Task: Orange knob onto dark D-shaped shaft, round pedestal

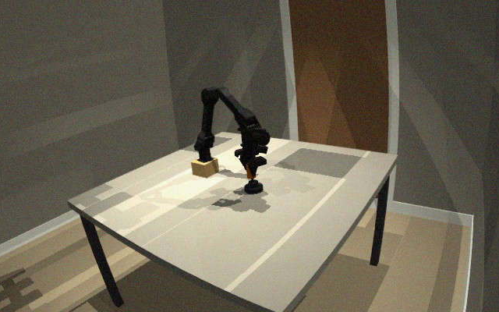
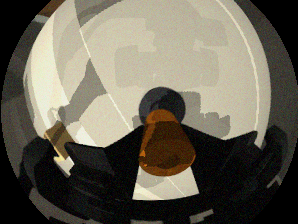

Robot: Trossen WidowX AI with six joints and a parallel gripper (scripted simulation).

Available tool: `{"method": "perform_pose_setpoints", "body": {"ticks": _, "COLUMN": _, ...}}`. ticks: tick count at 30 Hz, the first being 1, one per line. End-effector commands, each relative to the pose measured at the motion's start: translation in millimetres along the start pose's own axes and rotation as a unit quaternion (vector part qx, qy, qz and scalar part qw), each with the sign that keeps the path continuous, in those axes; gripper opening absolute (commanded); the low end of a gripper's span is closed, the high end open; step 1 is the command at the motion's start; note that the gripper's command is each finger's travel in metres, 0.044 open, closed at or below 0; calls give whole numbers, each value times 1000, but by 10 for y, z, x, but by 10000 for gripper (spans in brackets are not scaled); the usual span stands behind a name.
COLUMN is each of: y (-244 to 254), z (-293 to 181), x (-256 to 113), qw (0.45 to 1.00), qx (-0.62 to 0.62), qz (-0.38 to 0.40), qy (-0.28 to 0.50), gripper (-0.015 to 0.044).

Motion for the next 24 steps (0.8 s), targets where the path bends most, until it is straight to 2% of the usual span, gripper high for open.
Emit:
{"method": "perform_pose_setpoints", "body": {"ticks": 1, "y": -16, "z": 3, "x": -9, "qw": 1000, "qx": -2, "qz": -3, "qy": -1, "gripper": 0}}
{"method": "perform_pose_setpoints", "body": {"ticks": 24, "y": -86, "z": 27, "x": 22, "qw": 1000, "qx": -2, "qz": -3, "qy": -1, "gripper": 0}}
Point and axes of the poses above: the point midway between the two fingers, 35 mm back from their tips, its own x axis out along the fingers, its own y axis across the jaws, z = x × y, the point moved 2 cm from there along -x, back along the fingers, and after that the axes turned 2 degrees about -x, right-handed, at the moved point
